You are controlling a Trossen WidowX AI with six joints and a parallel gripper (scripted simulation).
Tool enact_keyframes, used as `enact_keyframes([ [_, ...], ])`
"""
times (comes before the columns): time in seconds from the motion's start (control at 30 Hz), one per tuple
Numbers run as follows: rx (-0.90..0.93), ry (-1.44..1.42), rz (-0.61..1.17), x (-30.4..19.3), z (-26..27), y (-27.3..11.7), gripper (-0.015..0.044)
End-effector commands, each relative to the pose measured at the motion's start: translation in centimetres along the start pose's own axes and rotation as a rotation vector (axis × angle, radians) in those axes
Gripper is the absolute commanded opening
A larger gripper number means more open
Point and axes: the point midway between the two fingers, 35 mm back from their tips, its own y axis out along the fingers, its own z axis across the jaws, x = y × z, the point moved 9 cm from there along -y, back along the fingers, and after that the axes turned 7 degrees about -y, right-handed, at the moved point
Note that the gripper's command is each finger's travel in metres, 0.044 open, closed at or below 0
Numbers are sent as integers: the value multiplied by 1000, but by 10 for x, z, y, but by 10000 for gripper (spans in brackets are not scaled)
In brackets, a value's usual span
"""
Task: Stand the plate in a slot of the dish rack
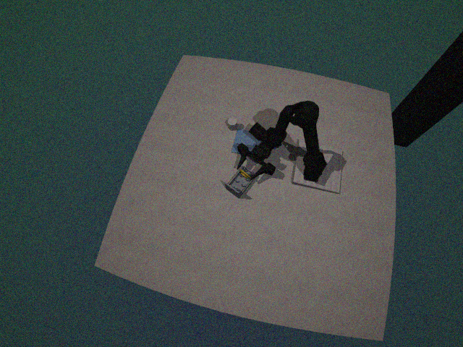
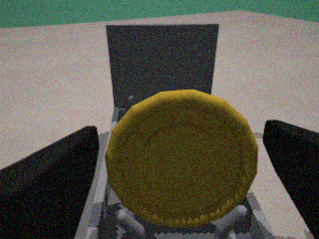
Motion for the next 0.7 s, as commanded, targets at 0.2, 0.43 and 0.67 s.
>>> enact_keyframes([
  [0.2,0,0,0,0,0,0,400],
  [0.43,17,10,-6,64,-21,-6,400],
  [0.67,27,18,-10,111,-26,-10,400],
])
